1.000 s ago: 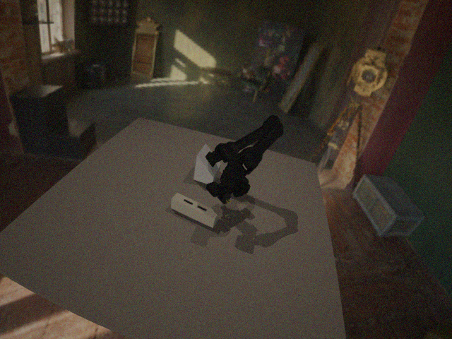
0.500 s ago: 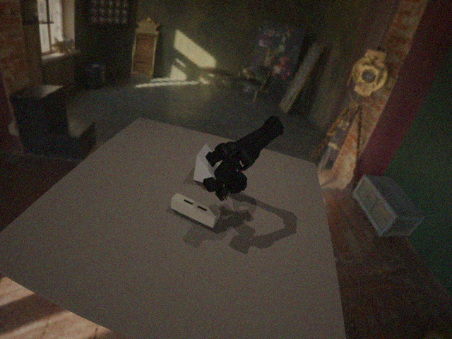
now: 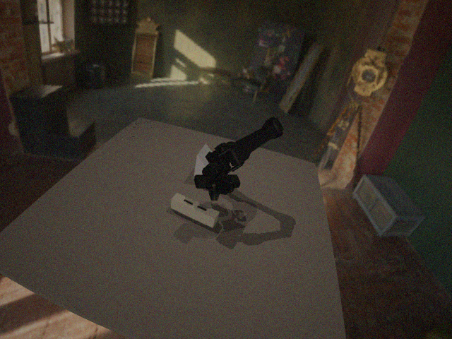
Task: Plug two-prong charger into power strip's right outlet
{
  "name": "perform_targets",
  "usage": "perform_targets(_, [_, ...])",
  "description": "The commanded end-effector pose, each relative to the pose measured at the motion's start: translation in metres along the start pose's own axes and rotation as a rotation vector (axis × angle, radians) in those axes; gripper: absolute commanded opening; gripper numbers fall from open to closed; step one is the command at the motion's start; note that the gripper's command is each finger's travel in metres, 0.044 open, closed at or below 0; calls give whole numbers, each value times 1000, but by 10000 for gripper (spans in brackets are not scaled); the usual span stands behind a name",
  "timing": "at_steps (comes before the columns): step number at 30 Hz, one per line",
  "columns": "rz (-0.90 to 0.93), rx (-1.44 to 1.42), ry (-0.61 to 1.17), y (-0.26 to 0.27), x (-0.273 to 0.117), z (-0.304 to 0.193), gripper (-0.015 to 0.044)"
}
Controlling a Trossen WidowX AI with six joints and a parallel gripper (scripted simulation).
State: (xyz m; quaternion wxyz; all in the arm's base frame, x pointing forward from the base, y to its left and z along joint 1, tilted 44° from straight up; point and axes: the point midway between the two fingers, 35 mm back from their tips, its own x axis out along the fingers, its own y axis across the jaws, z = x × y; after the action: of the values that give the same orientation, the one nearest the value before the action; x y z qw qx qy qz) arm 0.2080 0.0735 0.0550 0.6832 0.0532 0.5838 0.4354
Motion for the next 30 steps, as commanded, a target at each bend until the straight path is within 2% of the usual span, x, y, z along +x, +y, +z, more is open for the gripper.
perform_targets(1, [7,102,5,-8,6,-8,0])
perform_targets(30, [46,626,8,-44,33,-46,0])
